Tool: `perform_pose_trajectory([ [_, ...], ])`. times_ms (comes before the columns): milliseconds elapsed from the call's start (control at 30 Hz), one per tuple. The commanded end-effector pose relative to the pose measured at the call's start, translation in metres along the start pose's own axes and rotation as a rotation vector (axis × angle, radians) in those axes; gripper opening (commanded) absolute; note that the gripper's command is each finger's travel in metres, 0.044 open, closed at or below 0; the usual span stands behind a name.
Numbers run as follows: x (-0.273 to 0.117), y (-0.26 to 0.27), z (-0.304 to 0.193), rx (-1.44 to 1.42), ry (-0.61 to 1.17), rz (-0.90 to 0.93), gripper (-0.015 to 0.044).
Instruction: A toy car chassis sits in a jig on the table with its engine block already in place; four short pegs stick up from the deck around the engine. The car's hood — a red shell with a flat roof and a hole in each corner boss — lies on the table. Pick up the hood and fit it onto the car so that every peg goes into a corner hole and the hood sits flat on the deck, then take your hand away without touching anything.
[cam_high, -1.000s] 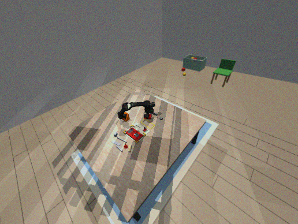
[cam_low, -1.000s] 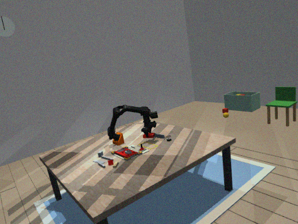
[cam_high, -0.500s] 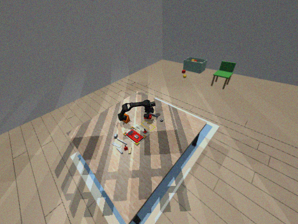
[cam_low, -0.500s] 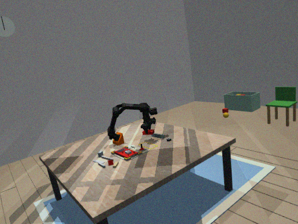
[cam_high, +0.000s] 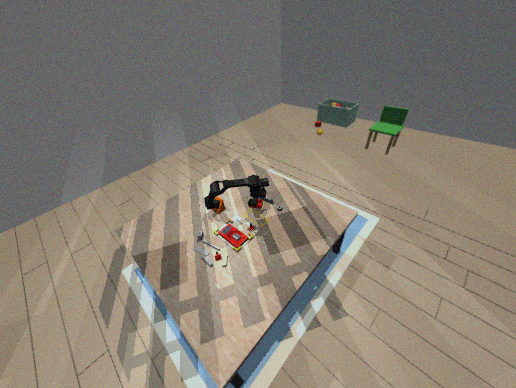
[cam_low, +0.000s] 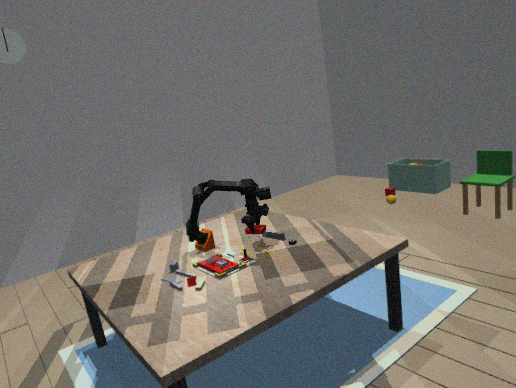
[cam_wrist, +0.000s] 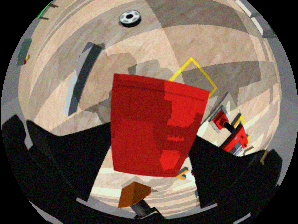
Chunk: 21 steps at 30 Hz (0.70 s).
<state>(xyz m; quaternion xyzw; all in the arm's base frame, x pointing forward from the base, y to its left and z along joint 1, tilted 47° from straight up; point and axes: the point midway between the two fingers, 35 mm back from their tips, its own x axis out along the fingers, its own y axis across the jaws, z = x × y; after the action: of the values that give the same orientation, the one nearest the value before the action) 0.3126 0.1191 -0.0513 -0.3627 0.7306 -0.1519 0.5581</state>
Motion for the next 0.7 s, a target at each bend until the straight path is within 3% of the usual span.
perform_pose_trajectory([
  [0, -0.005, -0.017, 0.000, 0.022, -0.008, 0.012, 0.0000],
  [667, -0.013, -0.109, -0.010, 0.191, -0.021, 0.028, 0.0000],
])
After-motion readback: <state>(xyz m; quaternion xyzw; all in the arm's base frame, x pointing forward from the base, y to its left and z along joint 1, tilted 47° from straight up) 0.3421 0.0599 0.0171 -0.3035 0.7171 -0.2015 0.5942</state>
